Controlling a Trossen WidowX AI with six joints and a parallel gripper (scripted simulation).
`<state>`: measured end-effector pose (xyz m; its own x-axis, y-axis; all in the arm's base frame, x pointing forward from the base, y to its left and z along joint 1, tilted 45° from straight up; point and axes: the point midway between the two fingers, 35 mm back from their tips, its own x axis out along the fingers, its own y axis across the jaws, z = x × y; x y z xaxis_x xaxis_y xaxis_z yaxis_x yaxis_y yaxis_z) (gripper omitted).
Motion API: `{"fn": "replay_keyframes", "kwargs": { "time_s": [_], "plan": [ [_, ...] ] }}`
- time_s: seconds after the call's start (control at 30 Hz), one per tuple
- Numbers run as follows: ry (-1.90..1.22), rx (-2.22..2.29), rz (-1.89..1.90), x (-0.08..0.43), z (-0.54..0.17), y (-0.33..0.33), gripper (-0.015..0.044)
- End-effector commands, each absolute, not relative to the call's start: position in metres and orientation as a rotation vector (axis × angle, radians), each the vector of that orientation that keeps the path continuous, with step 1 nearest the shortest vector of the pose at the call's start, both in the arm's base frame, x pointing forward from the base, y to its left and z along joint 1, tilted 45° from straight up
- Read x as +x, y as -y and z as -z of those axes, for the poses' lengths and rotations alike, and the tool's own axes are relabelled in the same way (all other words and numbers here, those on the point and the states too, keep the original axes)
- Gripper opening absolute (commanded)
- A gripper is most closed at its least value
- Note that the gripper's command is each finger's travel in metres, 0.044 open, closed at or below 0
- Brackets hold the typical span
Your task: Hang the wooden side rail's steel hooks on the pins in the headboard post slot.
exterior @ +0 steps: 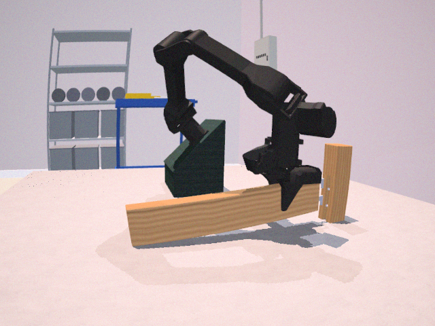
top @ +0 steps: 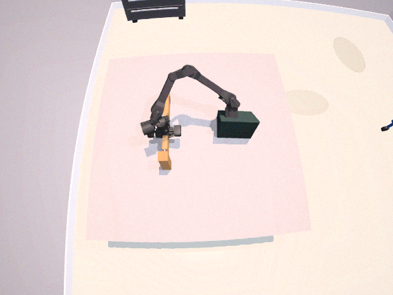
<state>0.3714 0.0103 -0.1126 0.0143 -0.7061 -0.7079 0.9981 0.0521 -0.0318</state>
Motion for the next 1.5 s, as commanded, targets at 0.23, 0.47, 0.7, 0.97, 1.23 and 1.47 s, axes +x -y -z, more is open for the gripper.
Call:
{"fn": "replay_keyframes", "kwargs": {
  "time_s": [0.23,0.47,0.7,0.97,1.23,1.47],
  "plan": [
    [-0.649,0.577,1.429,0.3731,0.1126,-0.0171,0.0],
    [-0.649,0.577,1.429,0.3723,0.1136,-0.017,0.0],
    [-0.649,0.577,1.429,0.3715,0.1147,-0.0171,0.0],
    [-0.65,0.577,1.429,0.3707,0.1147,-0.0182,0.0],
    [-0.65,0.577,1.429,0.3712,0.1147,-0.0191,0.0],
    [-0.65,0.577,1.429,0.3717,0.1147,-0.0199,0.0]
  ]
}}
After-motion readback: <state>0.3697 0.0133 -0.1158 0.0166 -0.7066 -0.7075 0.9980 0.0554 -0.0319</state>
